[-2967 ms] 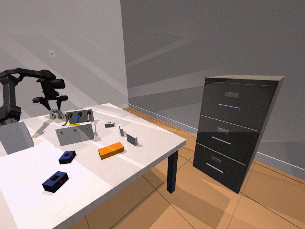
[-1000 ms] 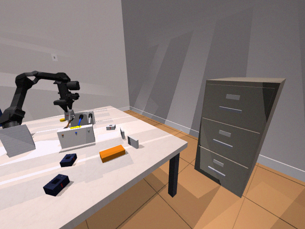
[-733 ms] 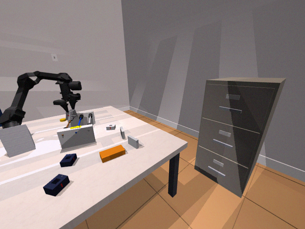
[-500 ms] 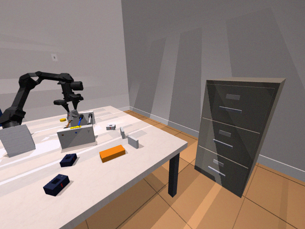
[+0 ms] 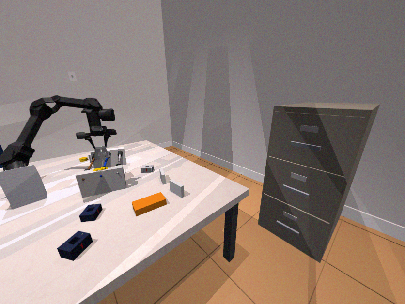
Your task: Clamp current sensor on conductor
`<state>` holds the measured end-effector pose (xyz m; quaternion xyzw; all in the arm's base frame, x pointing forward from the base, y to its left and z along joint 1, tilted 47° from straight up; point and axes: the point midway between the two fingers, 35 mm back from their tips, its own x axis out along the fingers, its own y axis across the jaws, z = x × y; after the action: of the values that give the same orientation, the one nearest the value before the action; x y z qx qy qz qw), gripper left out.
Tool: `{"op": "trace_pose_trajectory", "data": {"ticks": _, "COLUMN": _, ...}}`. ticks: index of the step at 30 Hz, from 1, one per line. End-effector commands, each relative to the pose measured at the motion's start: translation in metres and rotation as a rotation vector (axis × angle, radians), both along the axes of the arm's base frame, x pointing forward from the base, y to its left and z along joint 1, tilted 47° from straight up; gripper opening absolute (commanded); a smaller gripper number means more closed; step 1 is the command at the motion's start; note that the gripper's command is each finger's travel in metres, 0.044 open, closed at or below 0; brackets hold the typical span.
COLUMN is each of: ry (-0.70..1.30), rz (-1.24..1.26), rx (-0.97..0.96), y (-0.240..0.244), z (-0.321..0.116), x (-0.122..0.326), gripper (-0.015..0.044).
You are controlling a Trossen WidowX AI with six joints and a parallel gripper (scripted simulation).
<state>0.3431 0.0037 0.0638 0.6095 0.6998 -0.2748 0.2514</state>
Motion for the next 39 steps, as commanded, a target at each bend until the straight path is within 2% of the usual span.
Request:
{"op": "trace_pose_trajectory", "data": {"ticks": 1, "ry": 0.090, "rz": -0.106, "rx": -0.018, "y": -0.001, "z": -0.001, "x": 0.009, "gripper": 0.0000}}
{"op": "trace_pose_trajectory", "data": {"ticks": 6, "ry": 0.173, "rz": -0.186, "rx": -0.032, "y": 0.000, "z": -0.003, "x": 0.013, "gripper": 0.0000}}
{"op": "trace_pose_trajectory", "data": {"ticks": 39, "ry": 0.173, "rz": -0.186, "rx": -0.031, "y": 0.035, "z": -0.036, "x": 0.008, "gripper": 0.0000}}
